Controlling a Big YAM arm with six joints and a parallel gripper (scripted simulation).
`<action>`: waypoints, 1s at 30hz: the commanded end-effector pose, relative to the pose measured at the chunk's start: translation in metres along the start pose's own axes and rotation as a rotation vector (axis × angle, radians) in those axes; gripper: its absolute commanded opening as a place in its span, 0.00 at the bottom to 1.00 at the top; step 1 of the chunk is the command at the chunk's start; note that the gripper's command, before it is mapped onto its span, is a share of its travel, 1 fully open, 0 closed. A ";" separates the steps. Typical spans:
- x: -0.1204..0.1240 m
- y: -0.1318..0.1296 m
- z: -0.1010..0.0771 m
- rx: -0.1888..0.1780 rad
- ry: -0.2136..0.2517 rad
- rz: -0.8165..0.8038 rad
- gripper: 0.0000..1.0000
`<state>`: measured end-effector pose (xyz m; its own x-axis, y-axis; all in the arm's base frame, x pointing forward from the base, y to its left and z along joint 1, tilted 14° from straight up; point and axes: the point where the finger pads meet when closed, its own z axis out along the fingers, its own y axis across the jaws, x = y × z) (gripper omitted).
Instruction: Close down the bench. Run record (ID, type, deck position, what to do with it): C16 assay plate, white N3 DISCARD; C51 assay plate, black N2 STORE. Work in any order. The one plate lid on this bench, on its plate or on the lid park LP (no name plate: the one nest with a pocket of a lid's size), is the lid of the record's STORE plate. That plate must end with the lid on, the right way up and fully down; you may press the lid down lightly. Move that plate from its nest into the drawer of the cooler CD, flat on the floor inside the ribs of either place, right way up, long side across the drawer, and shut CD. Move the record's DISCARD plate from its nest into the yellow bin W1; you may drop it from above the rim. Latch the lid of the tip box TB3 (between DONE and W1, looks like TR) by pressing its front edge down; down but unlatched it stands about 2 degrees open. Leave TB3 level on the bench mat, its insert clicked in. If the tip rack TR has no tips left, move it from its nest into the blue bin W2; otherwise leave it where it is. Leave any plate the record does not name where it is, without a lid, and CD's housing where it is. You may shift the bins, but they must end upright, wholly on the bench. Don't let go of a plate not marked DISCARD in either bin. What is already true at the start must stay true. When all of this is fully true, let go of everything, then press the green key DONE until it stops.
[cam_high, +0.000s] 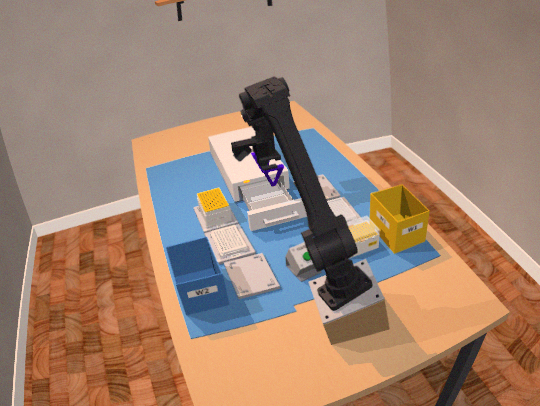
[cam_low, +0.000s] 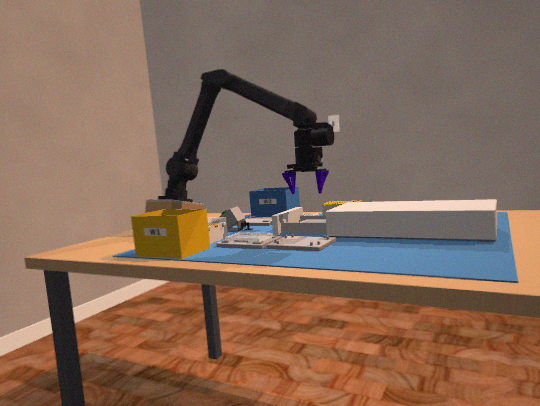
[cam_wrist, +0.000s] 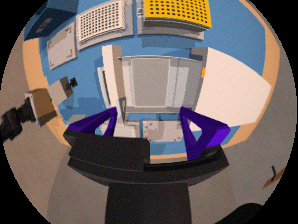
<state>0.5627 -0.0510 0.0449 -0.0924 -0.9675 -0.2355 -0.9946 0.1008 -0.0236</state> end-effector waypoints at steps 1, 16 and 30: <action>-0.001 -0.027 -0.050 0.097 0.003 -0.017 1.00; 0.001 0.009 -0.030 0.066 0.001 -0.009 0.00; 0.003 0.056 -0.022 0.064 0.001 -0.007 0.00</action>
<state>0.5047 -0.0443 0.0439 -0.0903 -0.9677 -0.2353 -0.9945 0.1002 -0.0304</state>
